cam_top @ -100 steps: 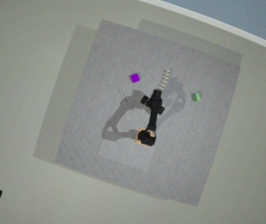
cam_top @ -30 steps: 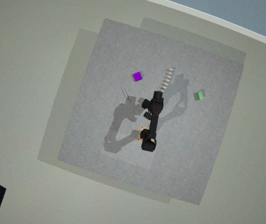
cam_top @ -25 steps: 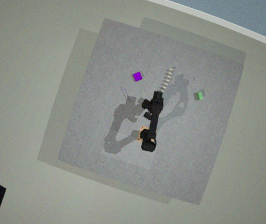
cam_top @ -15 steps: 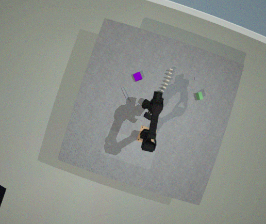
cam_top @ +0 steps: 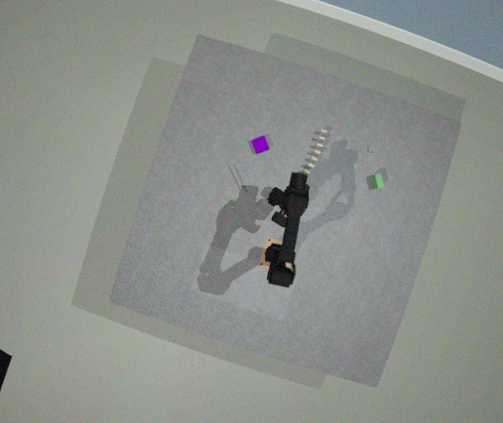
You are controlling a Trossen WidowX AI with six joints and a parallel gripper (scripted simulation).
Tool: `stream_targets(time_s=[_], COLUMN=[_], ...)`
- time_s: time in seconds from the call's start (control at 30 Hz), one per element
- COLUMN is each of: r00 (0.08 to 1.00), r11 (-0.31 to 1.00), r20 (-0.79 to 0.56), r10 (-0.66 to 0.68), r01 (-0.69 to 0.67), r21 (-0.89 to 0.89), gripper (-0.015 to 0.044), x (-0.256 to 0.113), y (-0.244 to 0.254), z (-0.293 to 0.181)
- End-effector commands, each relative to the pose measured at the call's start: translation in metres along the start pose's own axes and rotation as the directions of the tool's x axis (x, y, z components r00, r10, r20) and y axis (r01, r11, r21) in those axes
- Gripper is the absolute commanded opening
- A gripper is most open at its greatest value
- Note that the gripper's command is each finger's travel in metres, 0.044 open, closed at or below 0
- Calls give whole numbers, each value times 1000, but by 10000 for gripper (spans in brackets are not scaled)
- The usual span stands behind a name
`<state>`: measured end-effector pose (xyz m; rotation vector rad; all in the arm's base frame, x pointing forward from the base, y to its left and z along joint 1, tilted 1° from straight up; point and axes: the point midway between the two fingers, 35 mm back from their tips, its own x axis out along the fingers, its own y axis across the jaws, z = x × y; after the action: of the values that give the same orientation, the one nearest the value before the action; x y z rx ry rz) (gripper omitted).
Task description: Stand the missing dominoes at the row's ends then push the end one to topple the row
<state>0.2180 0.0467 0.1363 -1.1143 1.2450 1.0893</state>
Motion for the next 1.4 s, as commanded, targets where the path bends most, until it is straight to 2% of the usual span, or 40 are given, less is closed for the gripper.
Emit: stream_targets(time_s=[0.0,0.3,0.5,0.57,1.37], r00=[1000,1000,1000,1000,1000], r11=[1000,1000,1000,1000,1000], r20=[0,0,0,0,0], r10=[-3,-3,-3,-3,-6], r01=[3,3,3,3,6], r21=[-5,-5,-5,-5,-5], gripper=[0,0,0,0,0], x=[0,2,72,80,78], y=[0,-1,-3,-2,-32], z=[0,0,1,1,1])
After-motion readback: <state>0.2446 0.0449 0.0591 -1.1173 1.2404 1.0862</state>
